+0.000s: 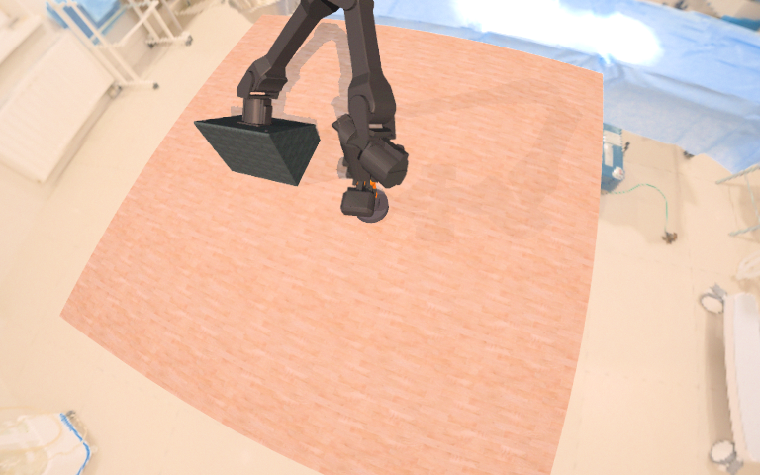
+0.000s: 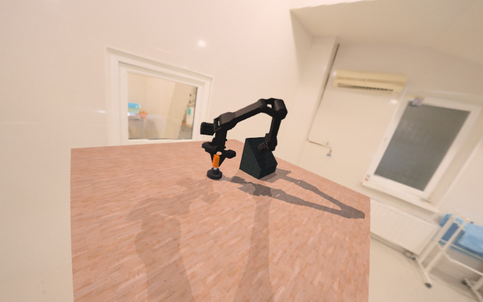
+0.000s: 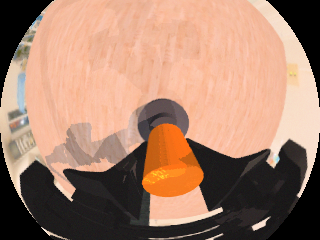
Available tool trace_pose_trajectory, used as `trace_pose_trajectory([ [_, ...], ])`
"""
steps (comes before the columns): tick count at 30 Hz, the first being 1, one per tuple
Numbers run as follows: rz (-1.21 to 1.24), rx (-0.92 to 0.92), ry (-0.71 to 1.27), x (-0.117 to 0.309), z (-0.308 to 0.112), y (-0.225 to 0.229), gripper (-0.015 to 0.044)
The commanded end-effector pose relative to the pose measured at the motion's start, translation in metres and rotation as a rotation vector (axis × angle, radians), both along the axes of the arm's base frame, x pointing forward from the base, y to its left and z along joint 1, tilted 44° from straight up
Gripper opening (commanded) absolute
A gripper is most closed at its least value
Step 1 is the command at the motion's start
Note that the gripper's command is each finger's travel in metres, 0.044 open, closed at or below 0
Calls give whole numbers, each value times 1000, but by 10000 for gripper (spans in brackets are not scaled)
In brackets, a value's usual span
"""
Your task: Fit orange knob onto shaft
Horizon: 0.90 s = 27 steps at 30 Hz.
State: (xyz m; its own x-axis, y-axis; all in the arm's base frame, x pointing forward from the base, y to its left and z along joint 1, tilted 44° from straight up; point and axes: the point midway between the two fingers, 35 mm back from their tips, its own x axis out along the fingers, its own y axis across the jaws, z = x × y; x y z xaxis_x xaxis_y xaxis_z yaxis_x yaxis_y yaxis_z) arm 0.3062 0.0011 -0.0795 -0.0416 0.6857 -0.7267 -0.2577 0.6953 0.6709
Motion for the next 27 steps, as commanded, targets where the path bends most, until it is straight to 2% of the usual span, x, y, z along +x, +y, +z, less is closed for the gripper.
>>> trace_pose_trajectory([
  [1,0,0,-7,2,2,-3,0],
  [9,152,8,-151,3,0,-3,0],
  [27,152,8,-151,0,0,0,0],
])
